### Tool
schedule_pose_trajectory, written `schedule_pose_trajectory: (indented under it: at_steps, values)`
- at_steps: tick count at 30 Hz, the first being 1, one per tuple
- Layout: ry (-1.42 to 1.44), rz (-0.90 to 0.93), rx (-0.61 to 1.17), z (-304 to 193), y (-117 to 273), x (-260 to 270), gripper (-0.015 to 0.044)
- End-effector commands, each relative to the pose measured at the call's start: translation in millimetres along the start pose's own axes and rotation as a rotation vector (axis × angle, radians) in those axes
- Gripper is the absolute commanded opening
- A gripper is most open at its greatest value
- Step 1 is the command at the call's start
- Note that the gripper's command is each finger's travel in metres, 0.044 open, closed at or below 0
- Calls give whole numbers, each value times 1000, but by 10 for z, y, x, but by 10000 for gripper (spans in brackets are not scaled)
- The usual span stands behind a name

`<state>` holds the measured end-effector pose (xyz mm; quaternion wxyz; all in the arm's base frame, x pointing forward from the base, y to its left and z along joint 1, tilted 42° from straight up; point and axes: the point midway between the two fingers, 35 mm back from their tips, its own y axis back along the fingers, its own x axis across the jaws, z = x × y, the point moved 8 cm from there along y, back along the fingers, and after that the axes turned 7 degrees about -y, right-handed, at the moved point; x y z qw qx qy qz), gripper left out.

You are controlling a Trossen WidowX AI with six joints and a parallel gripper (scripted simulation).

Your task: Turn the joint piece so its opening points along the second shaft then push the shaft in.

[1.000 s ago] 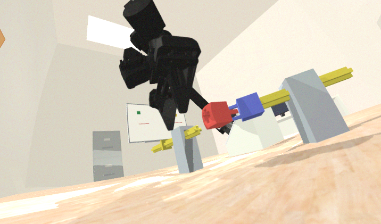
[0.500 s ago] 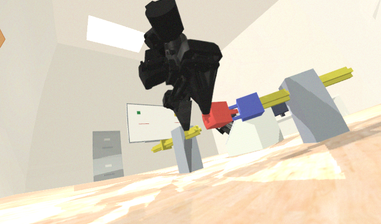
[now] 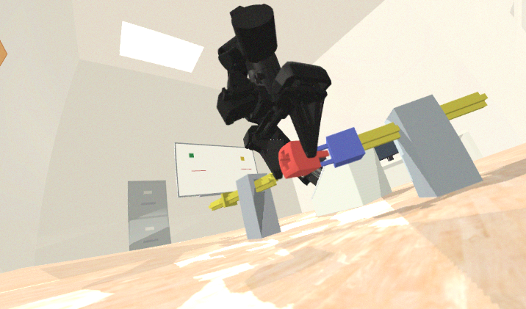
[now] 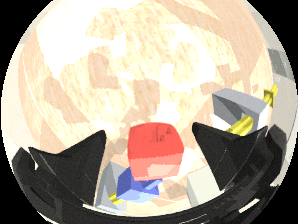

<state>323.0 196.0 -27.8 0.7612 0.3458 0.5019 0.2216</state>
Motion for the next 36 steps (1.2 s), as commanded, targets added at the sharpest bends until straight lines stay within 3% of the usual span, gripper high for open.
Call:
schedule_pose_trajectory:
  at_steps: [1,17,27,36]
  values:
    - [-6,3,3,-5,-33,-18,440]
    - [-6,4,2,-21,-263,-23,440]
    - [-6,4,2,-21,-263,-23,182]
    - [-6,4,2,-21,-263,-23,182]
